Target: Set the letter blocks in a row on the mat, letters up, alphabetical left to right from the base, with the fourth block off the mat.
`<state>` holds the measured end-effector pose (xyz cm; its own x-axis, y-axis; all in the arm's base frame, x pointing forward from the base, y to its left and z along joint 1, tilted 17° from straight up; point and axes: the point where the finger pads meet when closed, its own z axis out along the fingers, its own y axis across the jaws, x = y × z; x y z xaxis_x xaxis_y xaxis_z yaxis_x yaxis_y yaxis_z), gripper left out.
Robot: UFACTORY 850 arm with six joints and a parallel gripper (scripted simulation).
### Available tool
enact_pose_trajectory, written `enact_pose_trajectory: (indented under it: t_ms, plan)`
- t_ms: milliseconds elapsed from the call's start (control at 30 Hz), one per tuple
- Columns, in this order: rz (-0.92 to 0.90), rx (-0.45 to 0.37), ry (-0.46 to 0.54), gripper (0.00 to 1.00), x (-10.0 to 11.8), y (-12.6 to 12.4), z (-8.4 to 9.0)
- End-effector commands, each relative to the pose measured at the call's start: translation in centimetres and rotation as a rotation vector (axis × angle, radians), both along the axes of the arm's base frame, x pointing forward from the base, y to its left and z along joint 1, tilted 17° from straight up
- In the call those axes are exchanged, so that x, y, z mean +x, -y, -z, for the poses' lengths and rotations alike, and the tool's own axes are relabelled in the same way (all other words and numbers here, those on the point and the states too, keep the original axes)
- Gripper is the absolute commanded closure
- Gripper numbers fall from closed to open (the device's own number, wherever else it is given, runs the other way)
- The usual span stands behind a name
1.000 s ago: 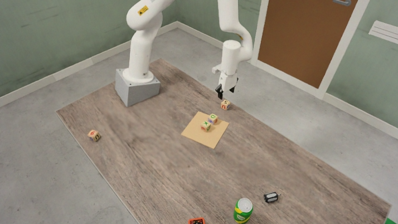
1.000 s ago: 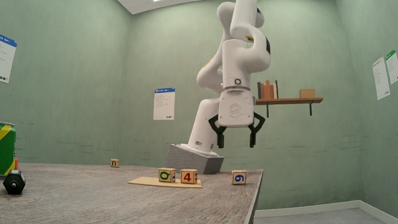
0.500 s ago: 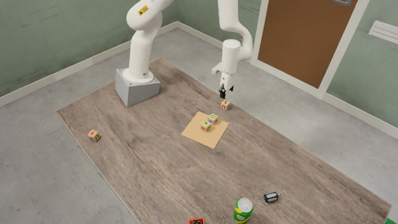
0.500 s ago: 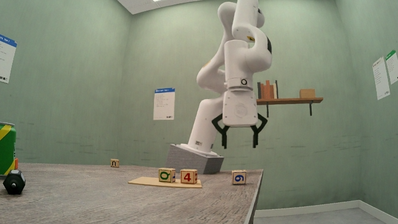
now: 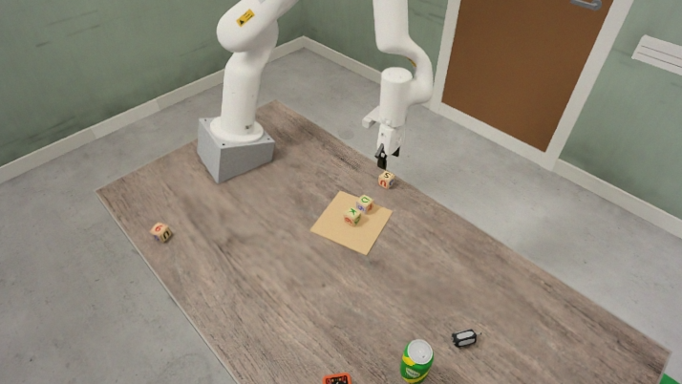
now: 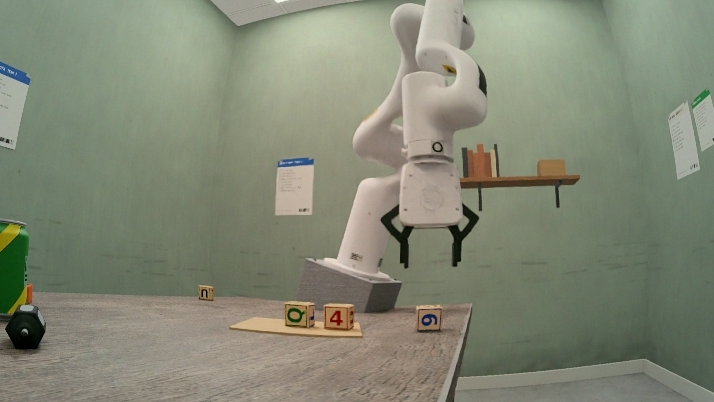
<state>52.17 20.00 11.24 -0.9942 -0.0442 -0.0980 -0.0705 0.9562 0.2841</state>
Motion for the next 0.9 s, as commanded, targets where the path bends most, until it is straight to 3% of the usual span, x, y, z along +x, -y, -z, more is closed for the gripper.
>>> enact_pose_trajectory:
  t_ms: [0, 867]
  plan:
    - [0.0, 0.001, 0.002, 0.16, 0.1, 0.0, -0.1]
    - [0.0, 0.0, 0.002, 0.16, 0.2, -0.4, 1.2]
